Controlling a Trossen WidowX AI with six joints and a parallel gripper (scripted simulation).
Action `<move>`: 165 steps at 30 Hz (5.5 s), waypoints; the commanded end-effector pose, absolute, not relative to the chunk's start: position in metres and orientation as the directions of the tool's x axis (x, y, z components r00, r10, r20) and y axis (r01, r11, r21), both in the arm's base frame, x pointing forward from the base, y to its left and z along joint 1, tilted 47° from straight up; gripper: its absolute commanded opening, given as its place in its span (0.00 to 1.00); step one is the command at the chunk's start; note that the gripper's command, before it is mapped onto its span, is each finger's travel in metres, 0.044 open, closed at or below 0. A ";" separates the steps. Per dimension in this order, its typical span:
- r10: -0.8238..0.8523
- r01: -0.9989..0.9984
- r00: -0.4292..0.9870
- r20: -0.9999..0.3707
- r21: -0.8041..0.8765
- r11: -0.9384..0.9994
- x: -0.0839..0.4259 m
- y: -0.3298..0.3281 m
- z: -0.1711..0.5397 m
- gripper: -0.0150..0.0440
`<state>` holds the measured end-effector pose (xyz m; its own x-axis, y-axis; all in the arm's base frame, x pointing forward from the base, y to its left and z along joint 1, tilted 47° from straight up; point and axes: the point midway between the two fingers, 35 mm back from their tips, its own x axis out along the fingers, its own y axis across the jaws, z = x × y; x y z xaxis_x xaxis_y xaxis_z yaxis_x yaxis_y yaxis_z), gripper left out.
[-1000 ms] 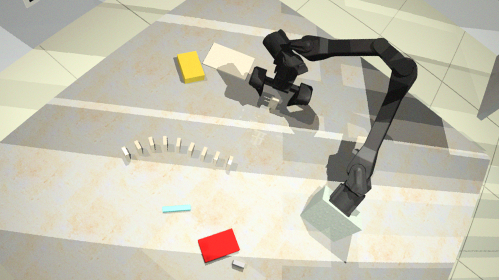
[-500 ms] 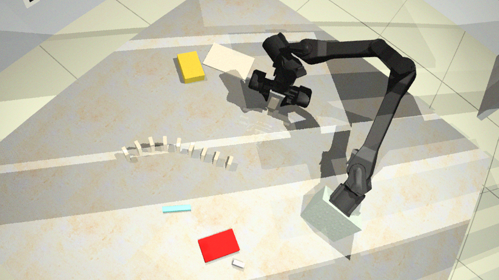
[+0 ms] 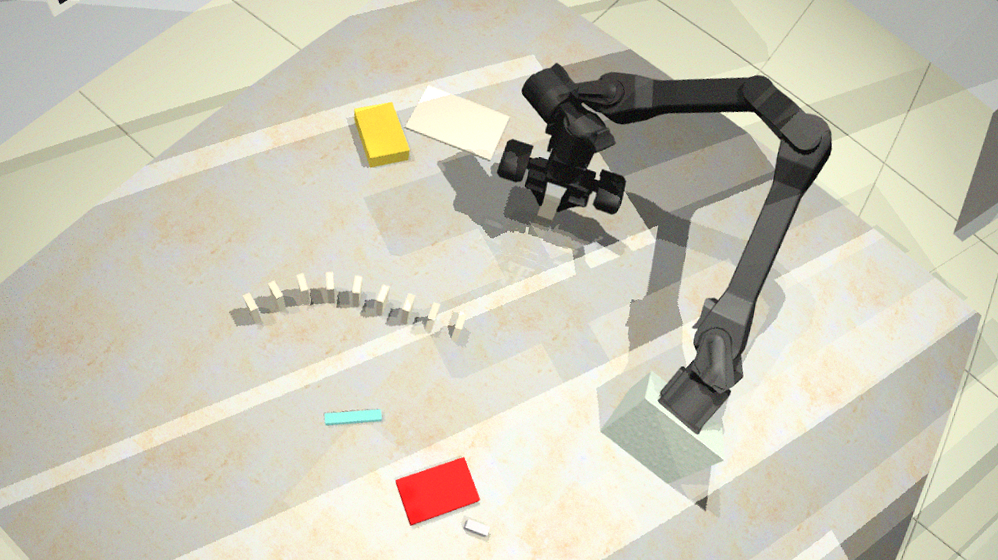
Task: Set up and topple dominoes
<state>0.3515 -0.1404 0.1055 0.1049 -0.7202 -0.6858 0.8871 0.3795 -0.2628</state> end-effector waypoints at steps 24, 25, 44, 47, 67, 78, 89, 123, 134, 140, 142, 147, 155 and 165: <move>-0.692 0.003 0.124 -0.711 -0.697 0.717 0.301 0.074 0.062 0.44; -0.695 -0.106 0.123 -0.709 -0.705 0.701 0.292 0.083 0.050 0.44; -0.707 -0.450 0.124 -0.697 -0.674 0.586 0.270 0.077 -0.021 0.44; -0.706 -0.449 0.124 -0.697 -0.674 0.586 0.273 0.064 -0.034 0.44; -0.716 -0.446 0.124 -0.687 -0.683 0.578 0.274 0.012 -0.076 0.44; -0.716 -0.446 0.124 -0.687 -0.683 0.578 0.274 0.012 -0.076 0.75; -0.711 -0.447 0.125 -0.692 -0.679 0.583 0.275 0.030 -0.063 1.00; -0.715 0.886 0.122 -0.689 -0.250 0.392 0.230 0.046 -0.020 0.25; -0.715 0.886 0.122 -0.689 -0.250 0.392 0.230 0.046 -0.020 0.25; -0.715 0.886 0.122 -0.689 -0.250 0.392 0.230 0.046 -0.020 0.25; -0.715 0.886 0.122 -0.689 -0.250 0.392 0.230 0.046 -0.020 0.25; -0.715 0.886 0.122 -0.689 -0.250 0.392 0.230 0.046 -0.020 0.25; -0.715 0.886 0.122 -0.689 -0.250 0.392 0.230 0.046 -0.020 0.25; -0.715 0.886 0.122 -0.689 -0.250 0.392 0.230 0.046 -0.020 0.25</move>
<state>0.2301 0.0467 -0.0201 0.1187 -0.7141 -0.6899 0.8837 0.3929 -0.2546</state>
